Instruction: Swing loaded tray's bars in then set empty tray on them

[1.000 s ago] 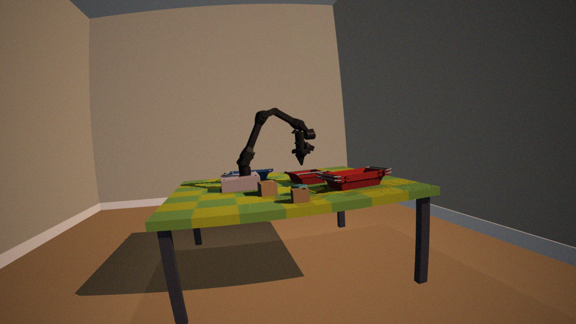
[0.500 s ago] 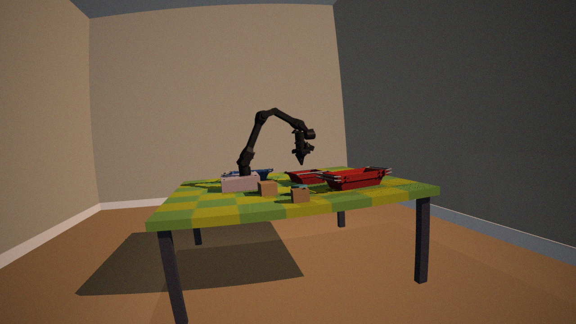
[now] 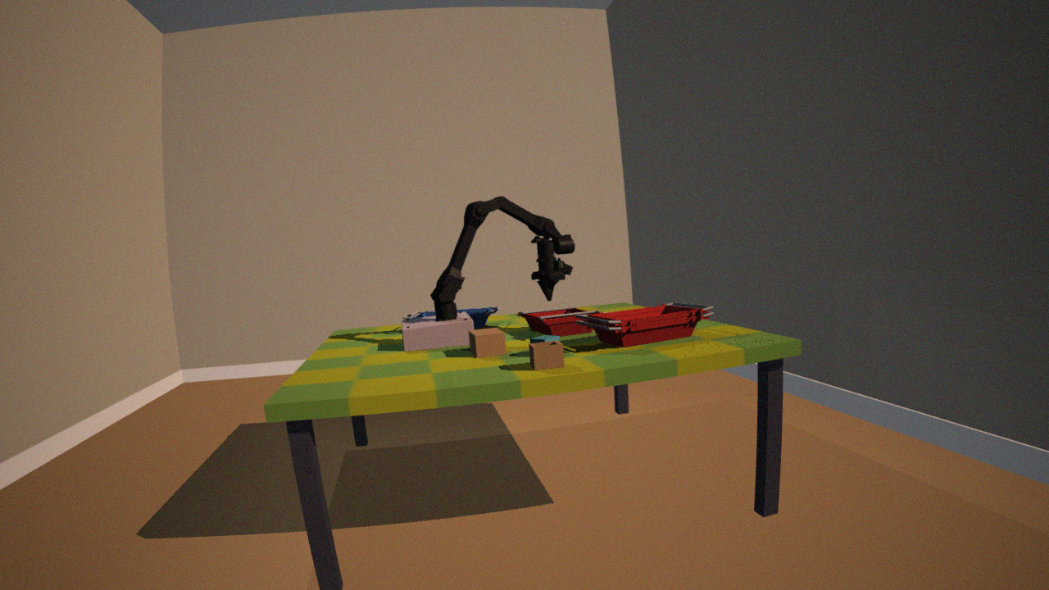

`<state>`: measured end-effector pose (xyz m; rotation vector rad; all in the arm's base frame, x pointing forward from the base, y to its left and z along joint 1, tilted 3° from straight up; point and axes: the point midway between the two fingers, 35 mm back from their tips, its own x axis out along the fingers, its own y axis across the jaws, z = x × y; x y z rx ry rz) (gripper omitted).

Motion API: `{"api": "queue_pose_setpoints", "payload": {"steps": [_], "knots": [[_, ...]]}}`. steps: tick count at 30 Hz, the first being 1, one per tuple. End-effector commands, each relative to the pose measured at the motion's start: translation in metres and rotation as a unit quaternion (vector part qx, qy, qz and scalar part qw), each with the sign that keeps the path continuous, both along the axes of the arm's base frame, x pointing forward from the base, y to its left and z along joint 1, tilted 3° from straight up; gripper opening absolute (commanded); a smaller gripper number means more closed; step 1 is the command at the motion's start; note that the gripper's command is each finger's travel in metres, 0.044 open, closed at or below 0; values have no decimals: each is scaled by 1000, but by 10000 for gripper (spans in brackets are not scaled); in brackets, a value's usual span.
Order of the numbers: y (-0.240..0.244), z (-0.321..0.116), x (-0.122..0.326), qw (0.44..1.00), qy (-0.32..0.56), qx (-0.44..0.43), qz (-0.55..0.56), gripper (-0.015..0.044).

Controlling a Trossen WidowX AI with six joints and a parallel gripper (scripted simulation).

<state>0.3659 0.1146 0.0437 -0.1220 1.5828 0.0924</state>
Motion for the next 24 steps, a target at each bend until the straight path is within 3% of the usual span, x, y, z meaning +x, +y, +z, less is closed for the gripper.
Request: {"api": "queue_pose_setpoints", "payload": {"steps": [1, 8, 16, 24], "knots": [[0, 0, 0, 1000, 0, 0, 0, 0], [0, 0, 0, 1000, 0, 0, 0, 0], [1, 6, 2, 1000, -1, 0, 0, 210], [4, 97, 8, 1000, -12, 4, 1, 420]]}}
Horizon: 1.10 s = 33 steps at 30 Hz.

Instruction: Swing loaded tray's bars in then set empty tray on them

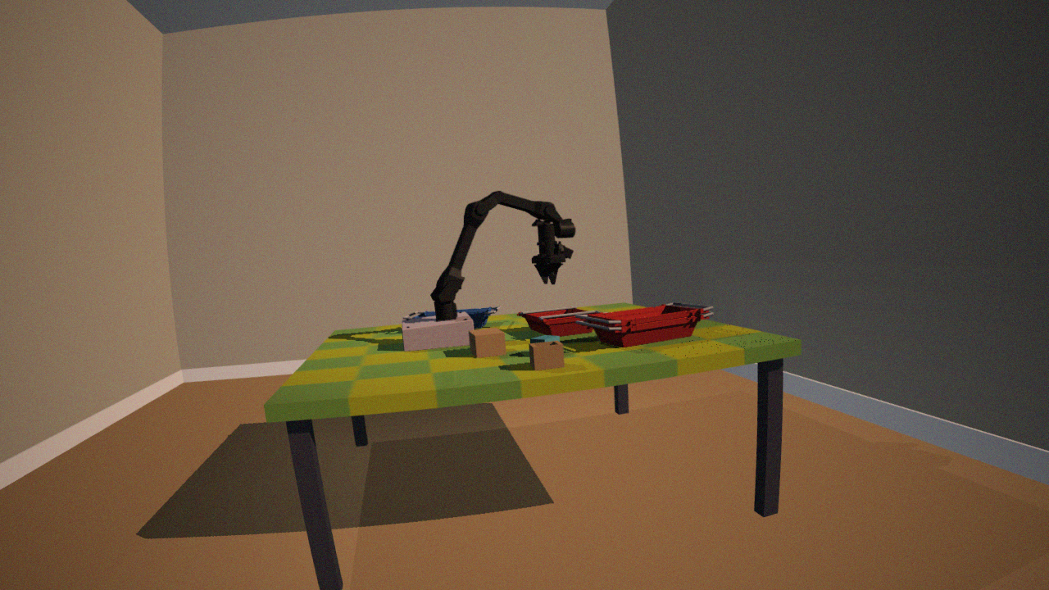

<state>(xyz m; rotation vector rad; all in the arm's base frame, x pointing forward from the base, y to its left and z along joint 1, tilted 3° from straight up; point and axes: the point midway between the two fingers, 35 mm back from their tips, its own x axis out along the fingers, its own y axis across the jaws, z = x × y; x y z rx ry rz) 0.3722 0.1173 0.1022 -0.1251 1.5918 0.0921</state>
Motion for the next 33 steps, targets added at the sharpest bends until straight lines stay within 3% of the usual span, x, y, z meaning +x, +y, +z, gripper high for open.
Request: {"api": "queue_pose_setpoints", "payload": {"steps": [1, 4, 5, 7, 13, 19, 29, 33], "knots": [[1, 52, 0, 1000, -18, 6, 0, 440], [-1, 83, -7, 1000, -22, 7, 0, 440], [3, 55, -3, 1000, -15, 5, 0, 440], [26, 51, -15, 1000, -17, 7, -9, 440], [110, 28, -86, 998, -17, 15, -51, 440], [163, 1, -182, 995, -8, 17, -100, 440], [164, -47, -345, 984, 6, 5, -180, 440], [161, -50, -354, 983, 7, 4, -186, 440]]}}
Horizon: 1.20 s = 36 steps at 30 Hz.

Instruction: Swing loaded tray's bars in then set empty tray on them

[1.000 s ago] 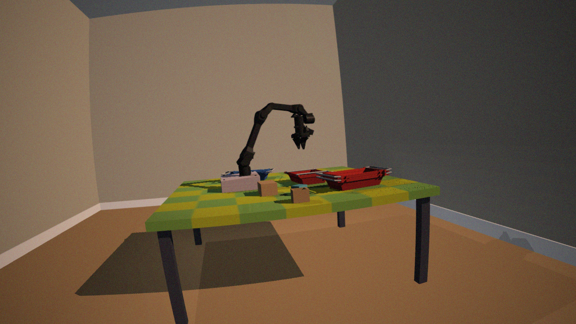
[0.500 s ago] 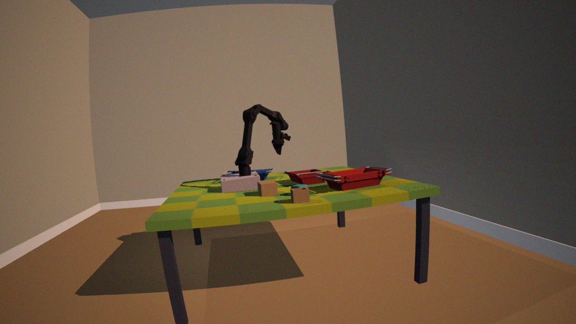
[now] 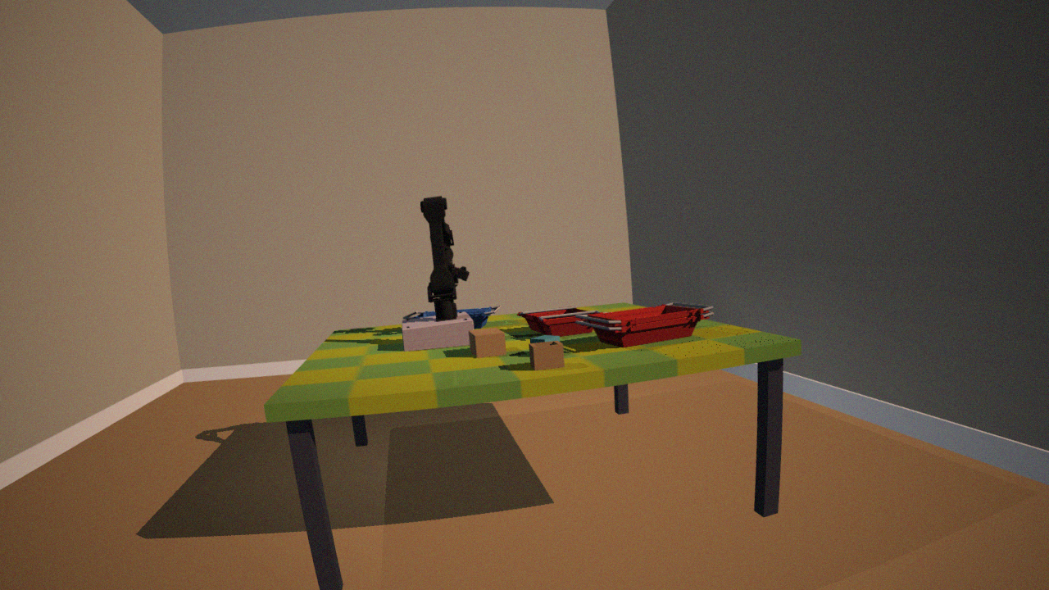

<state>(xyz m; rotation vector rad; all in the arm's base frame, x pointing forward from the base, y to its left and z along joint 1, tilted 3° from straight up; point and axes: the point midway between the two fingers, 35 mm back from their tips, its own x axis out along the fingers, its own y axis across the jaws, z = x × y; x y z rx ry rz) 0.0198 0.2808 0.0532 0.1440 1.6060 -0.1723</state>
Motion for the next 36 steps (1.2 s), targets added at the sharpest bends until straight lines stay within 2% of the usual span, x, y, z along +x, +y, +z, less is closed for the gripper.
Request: {"api": "queue_pose_setpoints", "payload": {"steps": [1, 6, 21, 36], "knots": [[-3, -1, -2, 1000, -1, 5, -18, 440], [-1, -10, -2, 1000, -1, 5, -18, 440], [-3, -86, -6, 1000, -1, 5, -18, 440], [-3, -86, -6, 1000, -1, 5, -18, 440]]}}
